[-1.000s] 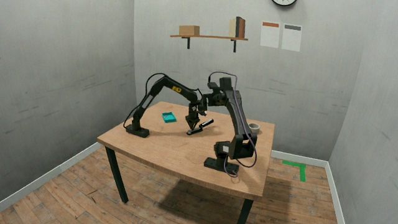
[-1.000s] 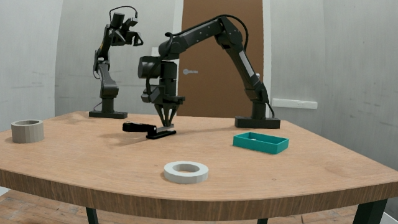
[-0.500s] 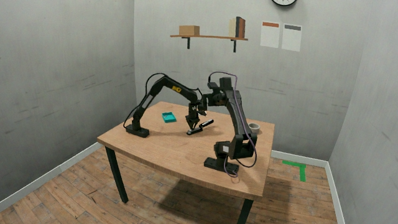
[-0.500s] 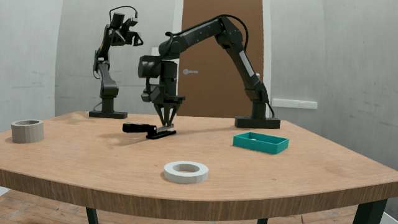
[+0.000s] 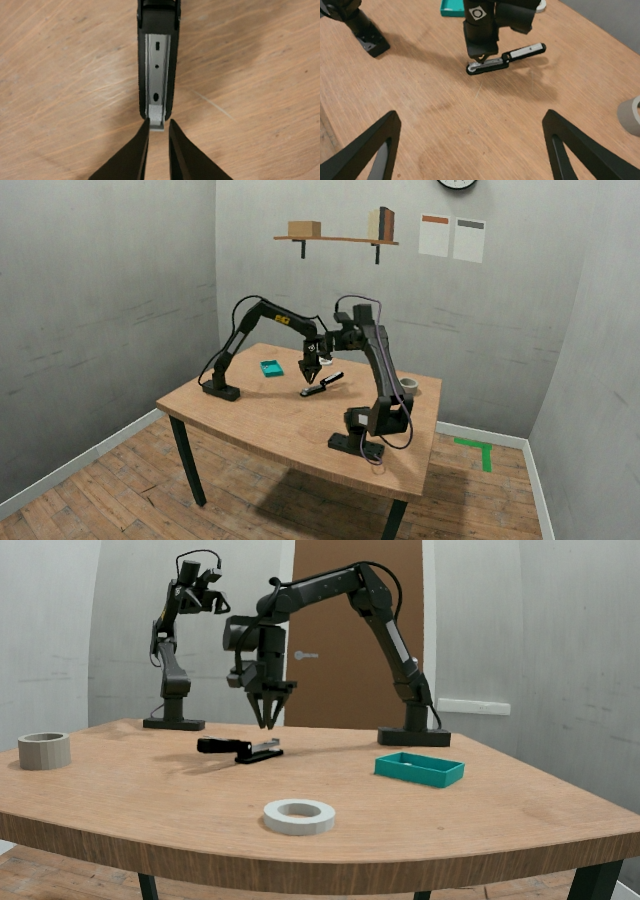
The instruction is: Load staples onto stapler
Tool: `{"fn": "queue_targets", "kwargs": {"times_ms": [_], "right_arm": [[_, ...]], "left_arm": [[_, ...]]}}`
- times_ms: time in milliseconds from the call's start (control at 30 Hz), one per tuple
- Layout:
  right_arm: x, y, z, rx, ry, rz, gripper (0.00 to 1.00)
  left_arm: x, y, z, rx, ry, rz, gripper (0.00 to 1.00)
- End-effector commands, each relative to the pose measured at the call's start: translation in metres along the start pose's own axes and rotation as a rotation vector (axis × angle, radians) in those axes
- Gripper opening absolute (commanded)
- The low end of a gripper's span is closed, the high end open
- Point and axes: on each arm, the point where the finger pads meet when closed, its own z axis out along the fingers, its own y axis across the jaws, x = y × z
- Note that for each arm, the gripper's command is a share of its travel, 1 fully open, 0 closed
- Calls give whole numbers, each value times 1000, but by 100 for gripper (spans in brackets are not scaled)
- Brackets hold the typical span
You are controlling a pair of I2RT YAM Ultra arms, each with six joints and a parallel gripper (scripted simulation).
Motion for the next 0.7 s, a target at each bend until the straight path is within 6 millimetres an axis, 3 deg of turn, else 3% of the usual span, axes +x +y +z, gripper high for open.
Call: {"fn": "queue_targets", "kwargs": {"times_ms": [0,67,200,333,400,467,633,667], "right_arm": [[-2,1,-8,1,-10,-2,100],[-2,1,-8,1,-10,-2,100],[-2,1,-8,1,-10,-2,100],[-2,1,-8,1,-10,-2,100],[-2,1,-8,1,-10,-2,100],[-2,1,-8,1,-10,-2,100],[-2,1,-8,1,-10,-2,100],[-2,1,-8,1,-10,-2,100]], "left_arm": [[-5,-5,-45,17,-49,-3,19],[-7,0,-56,17,-48,-11,19],[-4,5,-38,-5,-12,-9,19],[-3,6,-35,-10,-6,-8,19],[-7,3,-39,1,-33,10,41],[-7,3,-39,1,-33,10,41],[-20,-7,-39,39,-155,113,98],[-21,-8,-41,47,-184,140,100]]}}
